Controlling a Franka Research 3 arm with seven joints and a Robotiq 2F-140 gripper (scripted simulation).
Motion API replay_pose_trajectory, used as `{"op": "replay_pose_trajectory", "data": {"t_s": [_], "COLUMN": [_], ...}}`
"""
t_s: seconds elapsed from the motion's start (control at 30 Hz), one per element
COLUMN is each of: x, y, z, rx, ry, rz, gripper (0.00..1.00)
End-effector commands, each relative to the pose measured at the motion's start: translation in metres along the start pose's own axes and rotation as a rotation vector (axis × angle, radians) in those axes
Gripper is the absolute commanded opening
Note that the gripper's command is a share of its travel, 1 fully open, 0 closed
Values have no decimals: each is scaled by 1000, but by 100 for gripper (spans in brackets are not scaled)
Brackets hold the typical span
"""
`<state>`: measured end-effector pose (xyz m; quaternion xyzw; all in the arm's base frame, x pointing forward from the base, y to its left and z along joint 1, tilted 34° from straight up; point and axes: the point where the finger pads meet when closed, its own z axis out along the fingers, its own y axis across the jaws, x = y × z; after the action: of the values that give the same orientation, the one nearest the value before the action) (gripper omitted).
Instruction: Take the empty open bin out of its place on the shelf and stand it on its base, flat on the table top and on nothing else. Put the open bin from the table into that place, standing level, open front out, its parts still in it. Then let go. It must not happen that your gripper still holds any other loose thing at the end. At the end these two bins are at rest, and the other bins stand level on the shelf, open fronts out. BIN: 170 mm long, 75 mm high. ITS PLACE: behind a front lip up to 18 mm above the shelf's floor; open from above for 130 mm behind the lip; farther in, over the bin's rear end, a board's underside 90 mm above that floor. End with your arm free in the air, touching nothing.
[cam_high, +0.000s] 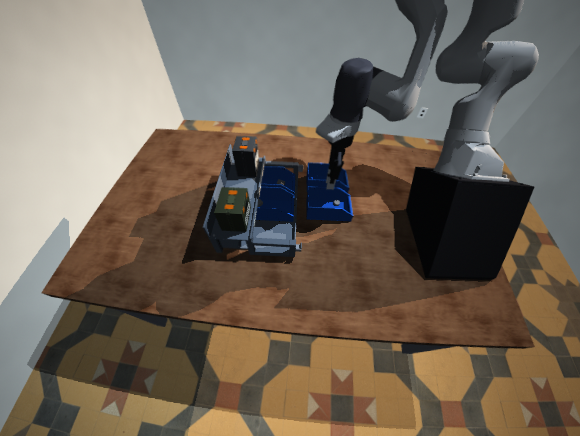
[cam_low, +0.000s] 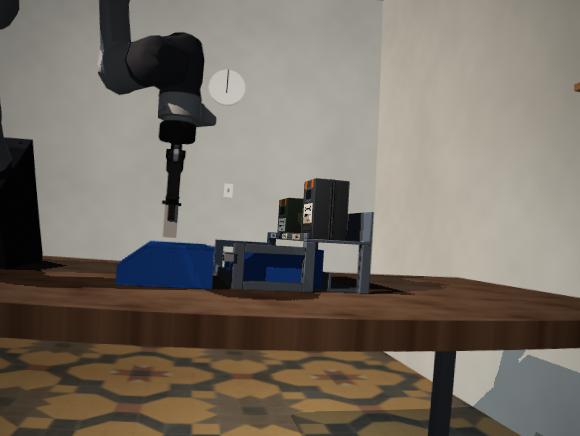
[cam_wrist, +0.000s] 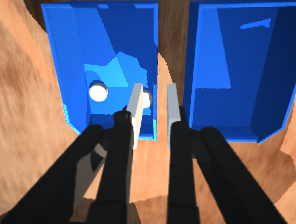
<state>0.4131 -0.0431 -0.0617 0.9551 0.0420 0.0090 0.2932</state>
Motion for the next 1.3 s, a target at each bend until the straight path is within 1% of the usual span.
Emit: {"op": "replay_pose_trajectory", "data": {"t_s": [0.0, 0.27, 0.77, 1.27], "x": [0, 0, 0, 0], "y": [0, 0, 0, 0], "z": [2, 7, 29, 42], "rx": [2, 2, 2, 2], "ry": [1, 1, 1, 1], "rz": [1, 1, 1, 1], "gripper": [15, 15, 15, 15]}}
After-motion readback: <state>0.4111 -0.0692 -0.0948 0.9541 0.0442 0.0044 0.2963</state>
